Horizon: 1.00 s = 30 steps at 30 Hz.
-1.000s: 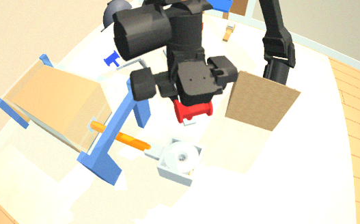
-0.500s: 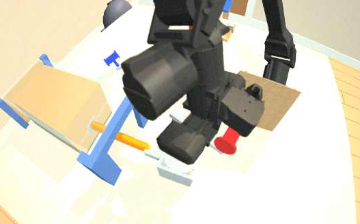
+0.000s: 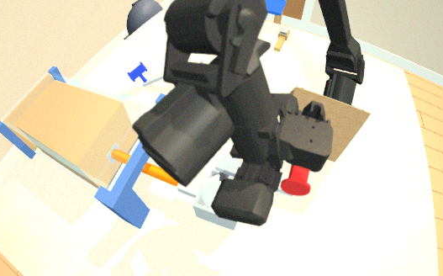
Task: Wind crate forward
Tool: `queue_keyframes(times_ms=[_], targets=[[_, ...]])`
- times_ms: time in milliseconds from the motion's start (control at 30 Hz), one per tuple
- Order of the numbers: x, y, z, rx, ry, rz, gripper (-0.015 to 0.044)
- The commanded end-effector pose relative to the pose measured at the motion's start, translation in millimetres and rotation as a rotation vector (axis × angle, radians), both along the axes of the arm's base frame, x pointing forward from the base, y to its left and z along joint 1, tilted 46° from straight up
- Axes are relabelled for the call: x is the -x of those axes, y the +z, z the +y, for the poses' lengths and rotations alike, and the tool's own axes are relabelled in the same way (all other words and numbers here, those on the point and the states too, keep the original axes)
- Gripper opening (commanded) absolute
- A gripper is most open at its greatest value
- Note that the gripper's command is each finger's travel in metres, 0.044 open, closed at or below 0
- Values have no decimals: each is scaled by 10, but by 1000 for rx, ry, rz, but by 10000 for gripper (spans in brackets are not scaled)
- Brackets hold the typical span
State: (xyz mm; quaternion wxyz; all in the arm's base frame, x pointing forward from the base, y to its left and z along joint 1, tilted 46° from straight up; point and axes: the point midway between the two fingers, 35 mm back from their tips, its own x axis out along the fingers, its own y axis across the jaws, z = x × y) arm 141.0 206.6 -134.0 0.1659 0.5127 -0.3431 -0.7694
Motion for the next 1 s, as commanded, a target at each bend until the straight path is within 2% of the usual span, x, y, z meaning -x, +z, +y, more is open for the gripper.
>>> queue_keyframes(times_ms=[0,967], targets=[[-7,-7,32,-6,-5,16,0],[42,-301,-294,4,-12,23,0]])
